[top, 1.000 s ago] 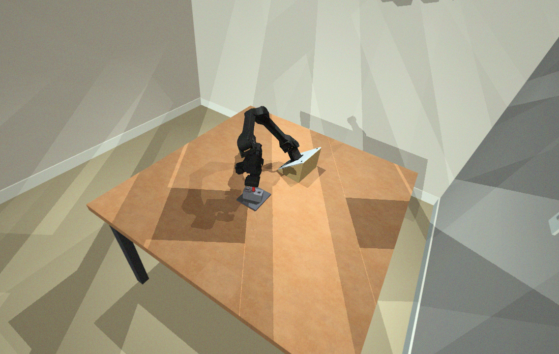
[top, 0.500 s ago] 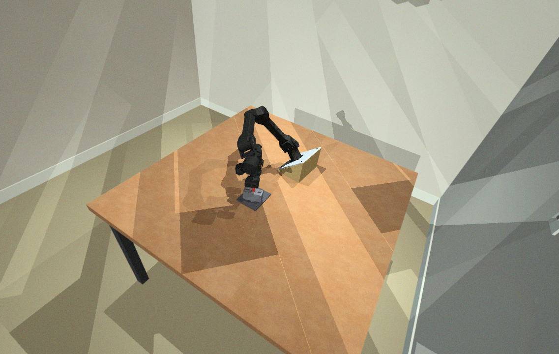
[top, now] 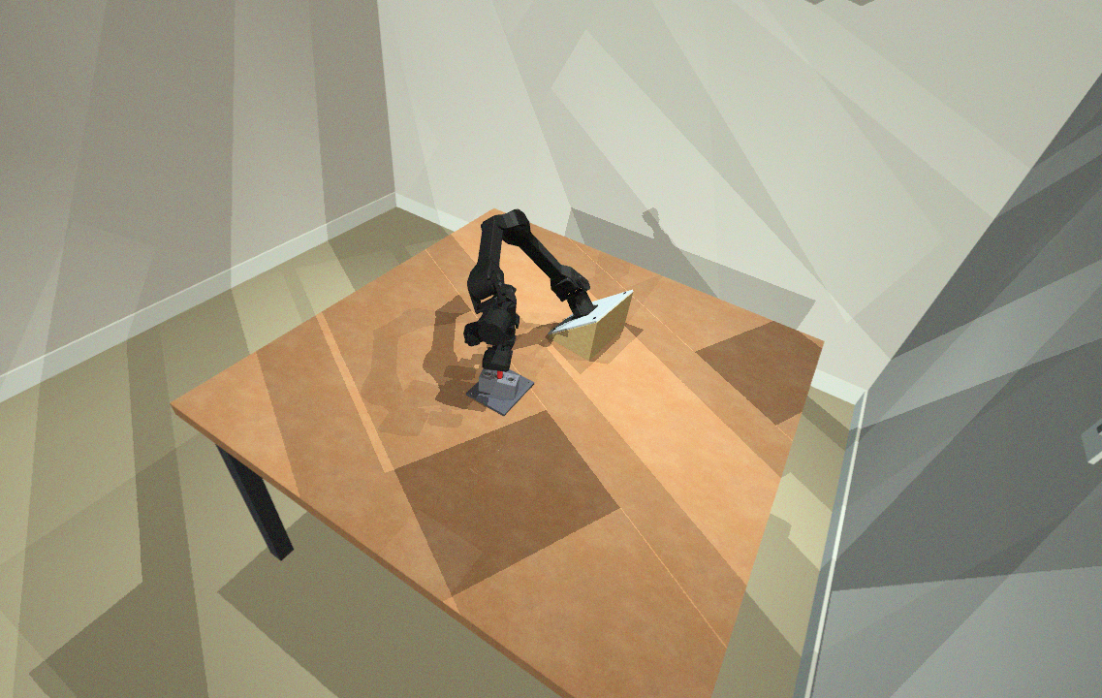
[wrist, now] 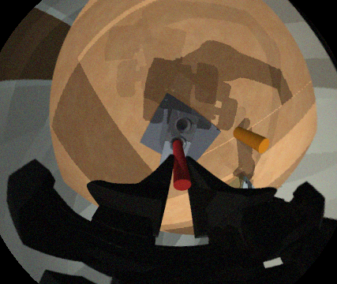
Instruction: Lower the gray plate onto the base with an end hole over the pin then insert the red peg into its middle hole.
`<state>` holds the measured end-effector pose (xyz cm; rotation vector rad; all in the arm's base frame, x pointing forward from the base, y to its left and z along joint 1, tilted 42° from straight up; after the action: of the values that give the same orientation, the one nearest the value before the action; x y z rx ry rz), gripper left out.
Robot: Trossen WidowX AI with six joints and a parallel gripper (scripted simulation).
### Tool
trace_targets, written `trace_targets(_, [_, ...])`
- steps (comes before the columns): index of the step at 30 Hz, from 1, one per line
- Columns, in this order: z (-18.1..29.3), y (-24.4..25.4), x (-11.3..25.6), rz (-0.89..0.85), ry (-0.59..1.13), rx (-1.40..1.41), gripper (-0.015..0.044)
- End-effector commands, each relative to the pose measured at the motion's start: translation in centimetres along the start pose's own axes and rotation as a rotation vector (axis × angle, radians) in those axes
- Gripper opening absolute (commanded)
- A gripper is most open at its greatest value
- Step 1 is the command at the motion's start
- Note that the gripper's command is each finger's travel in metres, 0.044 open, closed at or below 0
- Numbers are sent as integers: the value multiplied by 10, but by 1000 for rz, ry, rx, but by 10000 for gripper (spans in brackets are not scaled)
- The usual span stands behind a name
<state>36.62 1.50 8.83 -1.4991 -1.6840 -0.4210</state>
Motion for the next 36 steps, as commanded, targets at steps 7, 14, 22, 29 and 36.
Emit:
trace_targets(7, [0, 0, 0, 0, 0, -1, 131])
trace_targets(14, [0, 0, 0, 0, 0, -1, 150])
trace_targets(22, [0, 0, 3, -3, -4, 1, 150])
trace_targets(29, [2, 0, 9, -4, -6, 1, 150])
trace_targets(36, [2, 0, 14, -4, -5, 1, 150])
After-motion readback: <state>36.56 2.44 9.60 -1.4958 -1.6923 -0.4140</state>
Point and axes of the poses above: the point midway between the two fingers, 35 mm back from their tips, its own x axis back along the fingers, its own y axis across the jaws, z = x × y, the point moved 3 cm from there along x, back along the fingers, and after that the axes turned 6 degrees about -x, right-handed, at the moved point
